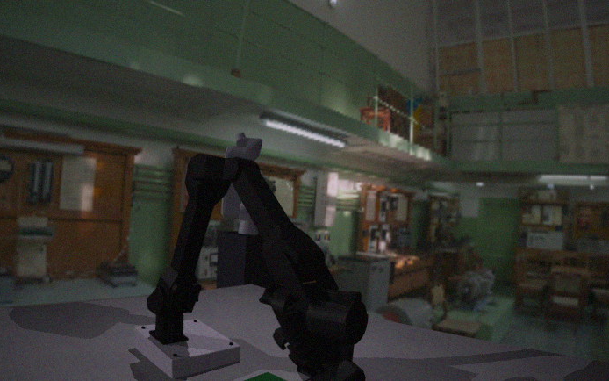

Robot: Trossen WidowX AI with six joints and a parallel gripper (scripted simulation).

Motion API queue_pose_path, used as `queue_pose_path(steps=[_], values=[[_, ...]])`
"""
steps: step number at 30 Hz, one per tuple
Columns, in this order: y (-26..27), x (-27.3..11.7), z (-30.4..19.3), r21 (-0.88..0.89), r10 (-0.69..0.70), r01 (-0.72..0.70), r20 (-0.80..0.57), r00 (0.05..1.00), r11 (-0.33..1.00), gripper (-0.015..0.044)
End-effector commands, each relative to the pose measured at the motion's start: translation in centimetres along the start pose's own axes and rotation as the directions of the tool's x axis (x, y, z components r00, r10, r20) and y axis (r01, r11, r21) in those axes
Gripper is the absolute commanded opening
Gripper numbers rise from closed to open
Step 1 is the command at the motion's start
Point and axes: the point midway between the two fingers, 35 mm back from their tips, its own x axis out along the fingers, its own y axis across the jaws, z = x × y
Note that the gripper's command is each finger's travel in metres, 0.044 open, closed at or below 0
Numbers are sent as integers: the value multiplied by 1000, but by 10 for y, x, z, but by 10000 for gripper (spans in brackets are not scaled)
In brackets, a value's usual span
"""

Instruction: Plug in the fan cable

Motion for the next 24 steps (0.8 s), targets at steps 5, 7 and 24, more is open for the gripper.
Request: queue_pose_path(steps=[5, 7, 24], values=[[1, 4, -4, -8, 20, -19, 108, 994, 1000, 0], [1, 4, -4, -11, 22, -20, 134, 991, 1000, 0], [-1, 2, -10, -36, 24, -12, 351, 936, 999, 0]])
